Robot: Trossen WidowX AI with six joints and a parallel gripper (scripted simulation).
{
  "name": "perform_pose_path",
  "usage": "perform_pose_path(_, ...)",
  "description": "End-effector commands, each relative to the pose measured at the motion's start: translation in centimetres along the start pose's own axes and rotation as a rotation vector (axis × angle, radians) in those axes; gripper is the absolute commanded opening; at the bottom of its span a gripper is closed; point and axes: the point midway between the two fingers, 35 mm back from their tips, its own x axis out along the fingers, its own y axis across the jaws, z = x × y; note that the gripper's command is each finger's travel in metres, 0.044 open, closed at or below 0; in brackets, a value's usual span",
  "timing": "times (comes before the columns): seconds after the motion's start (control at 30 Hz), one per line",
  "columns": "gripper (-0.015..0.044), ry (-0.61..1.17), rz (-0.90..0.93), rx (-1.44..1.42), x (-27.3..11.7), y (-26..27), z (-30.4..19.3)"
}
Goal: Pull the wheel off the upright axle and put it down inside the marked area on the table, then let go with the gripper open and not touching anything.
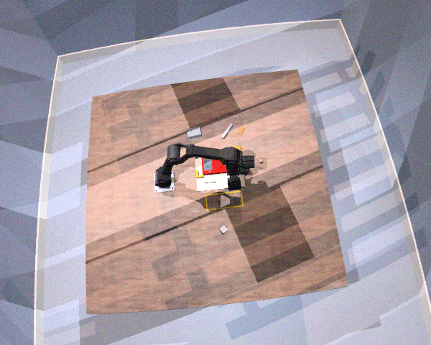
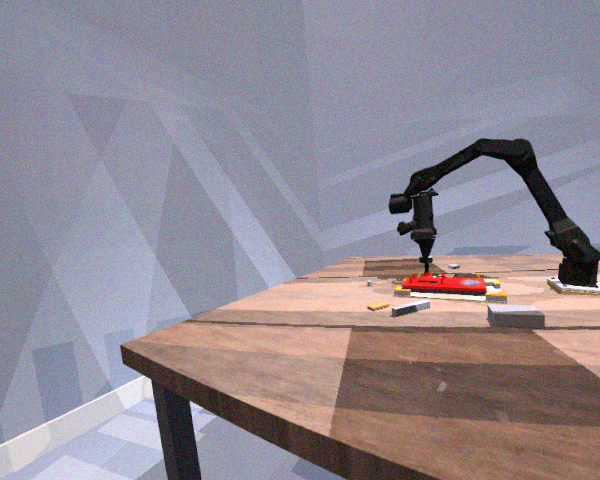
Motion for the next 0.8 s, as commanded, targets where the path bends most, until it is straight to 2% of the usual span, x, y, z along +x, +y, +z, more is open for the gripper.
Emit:
perform_pose_path(0.0,0.0,-0.003,0.001,0.005,-0.3,0.0,0.0)
perform_pose_path(0.17,0.0,-0.003,0.001,0.006,-0.7,0.0,0.0)
perform_pose_path(0.43,0.0,-0.003,0.001,0.006,-3.7,0.0,-0.1)
perform_pose_path(0.77,0.0,0.002,-0.002,0.002,-3.2,-3.4,-1.7)
